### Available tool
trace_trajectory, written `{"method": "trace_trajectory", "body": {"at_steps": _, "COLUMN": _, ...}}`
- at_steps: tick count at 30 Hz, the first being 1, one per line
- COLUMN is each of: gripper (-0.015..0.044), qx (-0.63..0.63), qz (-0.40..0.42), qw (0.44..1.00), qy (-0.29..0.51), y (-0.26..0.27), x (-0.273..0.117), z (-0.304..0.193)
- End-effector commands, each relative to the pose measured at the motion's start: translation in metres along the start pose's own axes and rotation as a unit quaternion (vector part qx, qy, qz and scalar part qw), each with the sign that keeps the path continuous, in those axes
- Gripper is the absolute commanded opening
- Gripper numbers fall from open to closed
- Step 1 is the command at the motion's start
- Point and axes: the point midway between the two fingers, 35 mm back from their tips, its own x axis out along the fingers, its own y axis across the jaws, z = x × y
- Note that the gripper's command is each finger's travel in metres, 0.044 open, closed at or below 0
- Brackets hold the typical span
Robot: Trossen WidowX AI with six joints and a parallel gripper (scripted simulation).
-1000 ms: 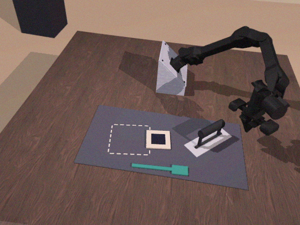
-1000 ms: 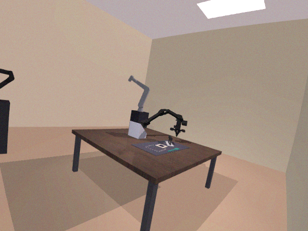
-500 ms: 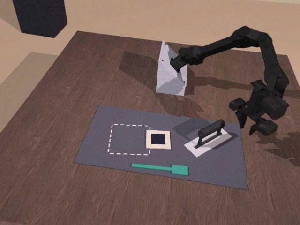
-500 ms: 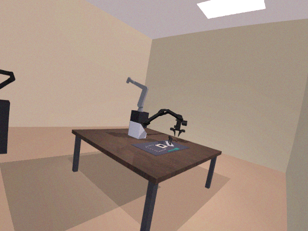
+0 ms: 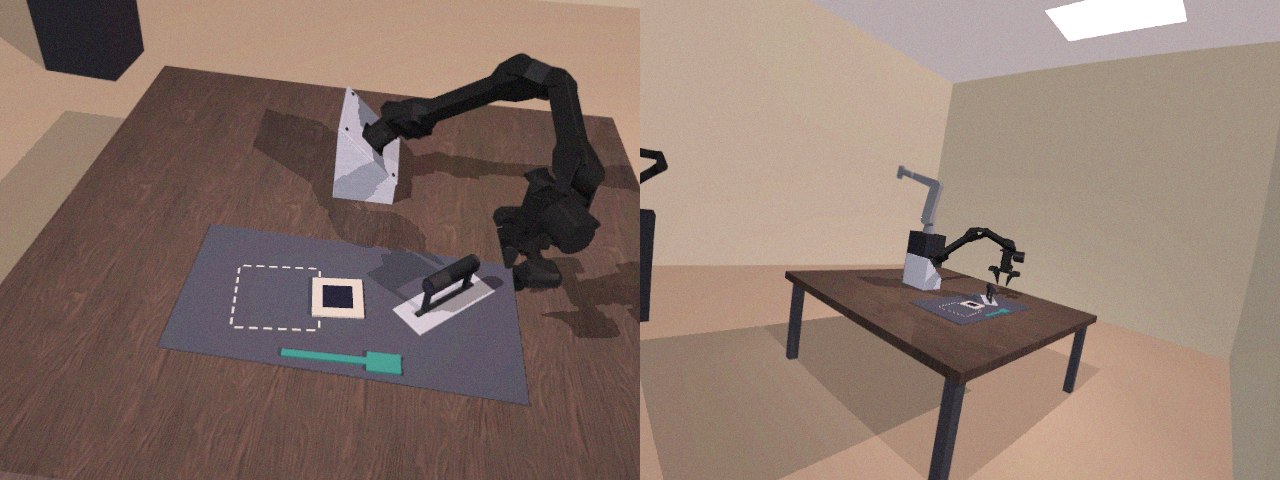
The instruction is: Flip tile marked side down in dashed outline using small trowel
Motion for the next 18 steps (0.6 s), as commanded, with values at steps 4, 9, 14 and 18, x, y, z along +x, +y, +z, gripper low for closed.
{"method": "trace_trajectory", "body": {"at_steps": 4, "gripper": 0.0270, "qx": 0.113, "qz": 0.000, "qw": 0.994, "qy": 0.000, "y": 0.001, "x": -0.002, "z": -0.010}}
{"method": "trace_trajectory", "body": {"at_steps": 9, "gripper": 0.0270, "qx": 0.199, "qz": 0.000, "qw": 0.980, "qy": 0.000, "y": 0.002, "x": -0.004, "z": -0.018}}
{"method": "trace_trajectory", "body": {"at_steps": 14, "gripper": 0.0270, "qx": 0.284, "qz": 0.000, "qw": 0.959, "qy": 0.001, "y": 0.003, "x": -0.005, "z": -0.025}}
{"method": "trace_trajectory", "body": {"at_steps": 18, "gripper": 0.0270, "qx": 0.350, "qz": 0.000, "qw": 0.937, "qy": 0.002, "y": 0.004, "x": -0.006, "z": -0.031}}
